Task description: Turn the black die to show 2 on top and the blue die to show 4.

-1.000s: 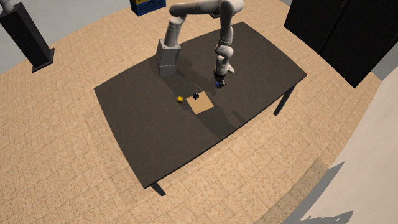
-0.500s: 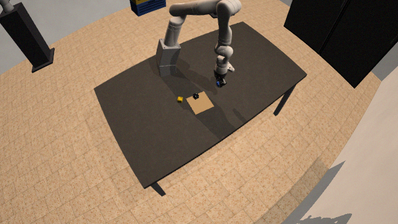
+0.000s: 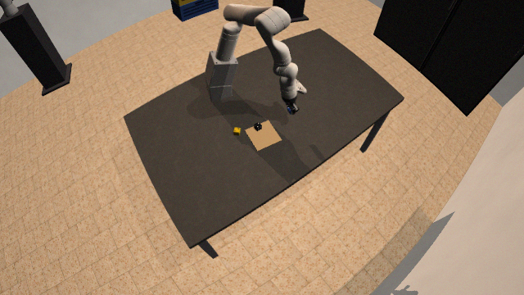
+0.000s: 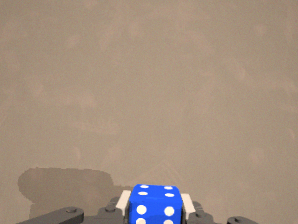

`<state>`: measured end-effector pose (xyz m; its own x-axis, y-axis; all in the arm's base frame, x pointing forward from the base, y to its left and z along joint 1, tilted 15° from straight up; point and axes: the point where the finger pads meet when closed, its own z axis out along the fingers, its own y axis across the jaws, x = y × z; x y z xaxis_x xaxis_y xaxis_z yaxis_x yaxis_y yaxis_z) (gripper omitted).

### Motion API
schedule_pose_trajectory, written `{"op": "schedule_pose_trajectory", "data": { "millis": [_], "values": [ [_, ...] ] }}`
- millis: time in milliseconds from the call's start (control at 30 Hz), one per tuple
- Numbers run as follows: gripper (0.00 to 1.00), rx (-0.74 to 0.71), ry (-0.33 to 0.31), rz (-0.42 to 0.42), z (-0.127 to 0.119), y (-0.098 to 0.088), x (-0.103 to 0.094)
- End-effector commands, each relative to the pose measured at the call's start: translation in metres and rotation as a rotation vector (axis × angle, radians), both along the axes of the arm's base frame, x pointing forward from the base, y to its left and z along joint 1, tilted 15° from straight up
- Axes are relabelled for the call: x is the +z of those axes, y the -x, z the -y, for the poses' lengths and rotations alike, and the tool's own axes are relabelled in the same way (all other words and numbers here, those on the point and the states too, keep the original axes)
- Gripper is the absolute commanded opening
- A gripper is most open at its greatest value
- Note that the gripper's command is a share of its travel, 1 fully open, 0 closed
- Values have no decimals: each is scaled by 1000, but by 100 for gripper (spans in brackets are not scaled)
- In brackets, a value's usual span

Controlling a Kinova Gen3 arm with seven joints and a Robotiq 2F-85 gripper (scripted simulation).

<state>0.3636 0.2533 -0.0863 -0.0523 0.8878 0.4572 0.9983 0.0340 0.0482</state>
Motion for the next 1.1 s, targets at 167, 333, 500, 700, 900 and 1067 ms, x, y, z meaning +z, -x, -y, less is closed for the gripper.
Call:
{"op": "schedule_pose_trajectory", "data": {
  "millis": [167,333,500,700,900,1067],
  "values": [
    [26,-56,-273,-33,17,-2,-9],
    [26,-49,-473,-30,18,-3,-8],
    [26,-46,-571,-25,19,-2,-7],
    [26,-40,-709,-29,19,-3,-9],
    [26,-36,-805,-31,18,-4,-9],
    [26,-35,-836,-31,19,-4,-9]
  ]
}}
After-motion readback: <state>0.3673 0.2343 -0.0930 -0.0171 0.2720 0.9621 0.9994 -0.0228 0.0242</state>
